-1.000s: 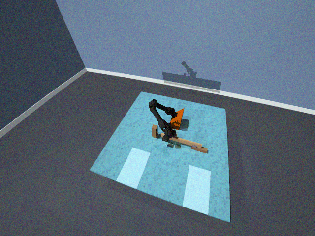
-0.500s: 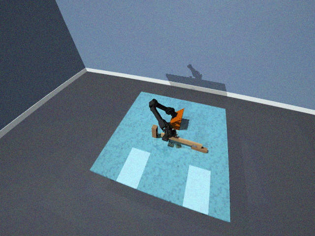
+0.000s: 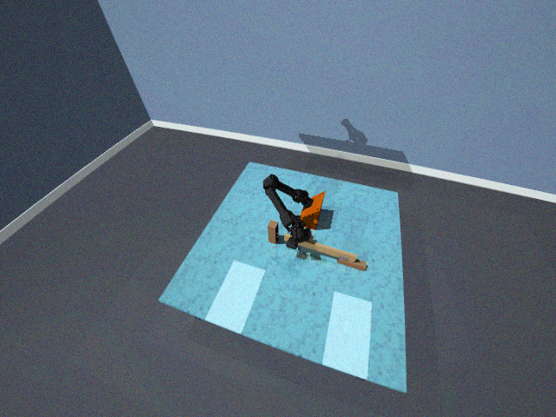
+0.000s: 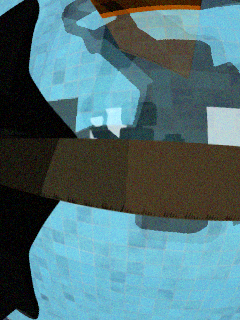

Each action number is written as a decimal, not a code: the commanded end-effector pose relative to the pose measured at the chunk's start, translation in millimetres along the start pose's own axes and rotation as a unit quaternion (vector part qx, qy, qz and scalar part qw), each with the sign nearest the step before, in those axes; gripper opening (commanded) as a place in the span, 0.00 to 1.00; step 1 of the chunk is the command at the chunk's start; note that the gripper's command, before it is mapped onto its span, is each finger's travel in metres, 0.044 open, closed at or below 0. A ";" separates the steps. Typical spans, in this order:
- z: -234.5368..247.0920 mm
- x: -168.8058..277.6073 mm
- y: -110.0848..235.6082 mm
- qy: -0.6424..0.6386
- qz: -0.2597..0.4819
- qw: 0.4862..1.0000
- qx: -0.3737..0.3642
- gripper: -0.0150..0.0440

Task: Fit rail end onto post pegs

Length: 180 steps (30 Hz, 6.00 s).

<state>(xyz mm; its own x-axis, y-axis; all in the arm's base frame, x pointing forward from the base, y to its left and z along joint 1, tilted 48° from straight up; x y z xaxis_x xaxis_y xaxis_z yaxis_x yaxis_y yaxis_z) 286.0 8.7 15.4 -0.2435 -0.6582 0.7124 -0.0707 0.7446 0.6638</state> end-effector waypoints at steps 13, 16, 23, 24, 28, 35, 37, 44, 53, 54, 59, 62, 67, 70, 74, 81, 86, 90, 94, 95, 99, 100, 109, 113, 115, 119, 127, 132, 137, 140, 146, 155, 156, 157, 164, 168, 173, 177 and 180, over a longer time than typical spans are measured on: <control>0.2 -2.6 0.4 -0.001 -0.009 1.000 0.000 0.25; 0.3 -2.6 0.8 -0.001 -0.009 1.000 0.000 0.25; 0.6 -2.5 0.7 -0.001 -0.009 1.000 0.000 0.25; 0.6 -2.5 0.5 -0.001 -0.009 1.000 0.000 0.25; 0.8 -2.5 -0.1 -0.001 -0.009 1.000 0.000 0.25; 0.9 -2.4 -0.5 -0.001 -0.009 1.000 0.000 0.25; 1.0 -2.4 -0.4 -0.001 -0.009 1.000 0.000 0.25; 0.7 -1.4 -0.6 -0.001 -0.009 1.000 0.000 0.25; 0.0 1.5 -0.6 -0.001 -0.009 1.000 0.000 0.25; -0.1 1.8 -0.5 -0.001 -0.009 1.000 0.000 0.25; -0.5 3.2 -0.1 -0.001 -0.009 1.000 0.000 0.25; -0.8 4.1 0.2 -0.001 -0.009 1.000 0.000 0.25; -1.2 5.5 0.7 -0.001 -0.009 1.000 0.000 0.25; -1.5 6.4 1.0 -0.001 -0.009 1.000 0.000 0.25; -1.9 7.6 1.2 -0.001 -0.009 1.000 0.000 0.25; -2.5 9.6 1.0 -0.001 -0.009 1.000 0.000 0.25; -2.9 11.0 0.5 -0.001 -0.009 1.000 0.000 0.25; -3.2 12.2 0.1 -0.001 -0.009 1.000 0.000 0.25; -3.6 13.4 -0.3 -0.001 -0.009 1.000 0.000 0.25; -3.7 13.7 -0.4 -0.001 -0.009 1.000 0.000 0.25; -4.0 14.9 -0.6 -0.001 -0.009 1.000 0.000 0.25; -4.1 15.2 -0.7 -0.001 -0.009 1.000 0.000 0.25; -4.9 17.9 -0.2 -0.001 -0.009 1.000 0.000 0.25; -5.3 19.1 0.1 -0.001 -0.009 1.000 0.000 0.25; -5.4 19.6 0.3 -0.001 -0.009 1.000 0.000 0.25; -5.7 20.8 0.6 -0.001 -0.008 1.000 0.000 0.25; -6.3 23.3 0.5 -0.001 -0.008 1.000 0.000 0.25; -6.7 24.8 0.1 -0.001 -0.008 1.000 0.000 0.25; -7.0 26.3 -0.3 -0.001 -0.008 1.000 0.000 0.25; -7.2 27.2 -0.5 -0.001 -0.008 1.000 0.000 0.25; -7.8 29.1 -0.7 -0.001 -0.008 1.000 0.000 0.25; -8.6 31.8 -0.3 -0.001 -0.008 1.000 0.000 0.25; -8.6 32.1 -0.2 -0.001 -0.008 1.000 0.000 0.25; -8.7 32.4 -0.2 -0.001 -0.008 1.000 0.000 0.25; -9.3 34.5 0.2 -0.001 -0.008 1.000 0.000 0.25; -9.6 35.7 0.2 -0.001 -0.008 1.000 0.000 0.25; -9.9 37.2 0.0 -0.001 -0.008 1.000 0.000 0.25; -10.2 38.5 -0.2 -0.001 -0.008 1.000 0.000 0.25; -10.5 39.4 -0.4 -0.001 -0.008 1.000 0.000 0.25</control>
<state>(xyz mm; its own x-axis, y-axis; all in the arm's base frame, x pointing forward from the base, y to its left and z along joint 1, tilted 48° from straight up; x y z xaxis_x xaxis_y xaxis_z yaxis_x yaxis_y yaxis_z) 286.4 -18.9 43.6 -0.2473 -0.6678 0.7020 -0.0691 0.7348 0.6747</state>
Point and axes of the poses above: the point midway between the two fingers, 35 mm back from their tips, its own y axis back along the fingers, its own z axis across the jaws, x = y × z, the point moved 2 cm from there along y, back along the fingers, and after that the axes turned 15 degrees about -y, right-handed, at the moved point
